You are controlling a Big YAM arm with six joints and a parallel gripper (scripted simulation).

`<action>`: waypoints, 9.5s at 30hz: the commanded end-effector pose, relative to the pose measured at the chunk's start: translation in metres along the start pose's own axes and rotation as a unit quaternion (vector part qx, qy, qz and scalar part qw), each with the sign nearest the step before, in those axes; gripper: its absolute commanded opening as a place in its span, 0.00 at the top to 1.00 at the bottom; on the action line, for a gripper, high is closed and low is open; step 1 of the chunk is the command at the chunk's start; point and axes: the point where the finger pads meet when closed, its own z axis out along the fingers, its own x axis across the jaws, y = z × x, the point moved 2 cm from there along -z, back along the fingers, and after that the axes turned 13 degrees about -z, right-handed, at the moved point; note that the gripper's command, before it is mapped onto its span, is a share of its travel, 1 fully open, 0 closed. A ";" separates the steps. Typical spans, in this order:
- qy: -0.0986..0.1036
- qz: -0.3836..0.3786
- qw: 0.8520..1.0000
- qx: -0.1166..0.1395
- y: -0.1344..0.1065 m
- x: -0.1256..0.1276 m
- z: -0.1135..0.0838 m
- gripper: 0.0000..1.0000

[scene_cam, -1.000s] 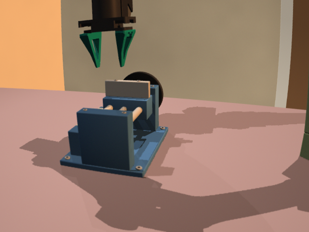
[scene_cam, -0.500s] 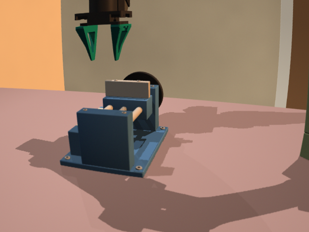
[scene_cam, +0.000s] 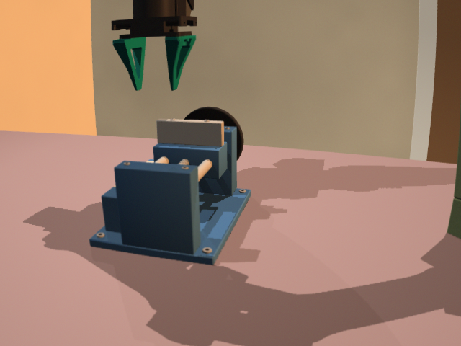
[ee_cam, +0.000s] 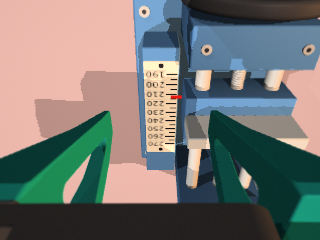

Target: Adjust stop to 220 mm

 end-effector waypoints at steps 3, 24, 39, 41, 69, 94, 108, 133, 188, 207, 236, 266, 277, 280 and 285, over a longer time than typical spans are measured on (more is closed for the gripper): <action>0.014 0.008 1.000 -0.005 0.005 0.009 -0.009 0.47; 0.014 0.008 1.000 -0.005 0.005 0.009 -0.009 0.47; 0.014 0.008 1.000 -0.005 0.005 0.009 -0.009 0.47; 0.014 0.008 1.000 -0.005 0.005 0.009 -0.009 0.47; 0.022 0.003 1.000 -0.009 0.046 -0.040 -0.015 0.47; 0.010 -0.002 1.000 -0.007 0.078 -0.081 0.051 0.47; 0.012 -0.001 1.000 -0.008 0.079 -0.079 0.051 0.47; 0.012 0.001 1.000 -0.008 0.082 -0.080 0.113 0.47; 0.015 0.004 1.000 -0.010 0.082 -0.080 0.116 0.94; 0.016 0.007 1.000 -0.009 0.085 -0.047 0.129 0.94; 0.026 0.002 1.000 -0.013 0.089 -0.016 0.093 0.94; 0.029 0.002 0.999 -0.014 0.093 -0.004 0.066 0.94; 0.037 0.003 0.999 -0.018 0.095 0.003 0.058 0.94; 0.029 0.002 0.999 -0.014 0.093 -0.002 0.054 0.94; 0.013 0.002 1.000 -0.006 0.083 -0.024 0.048 0.94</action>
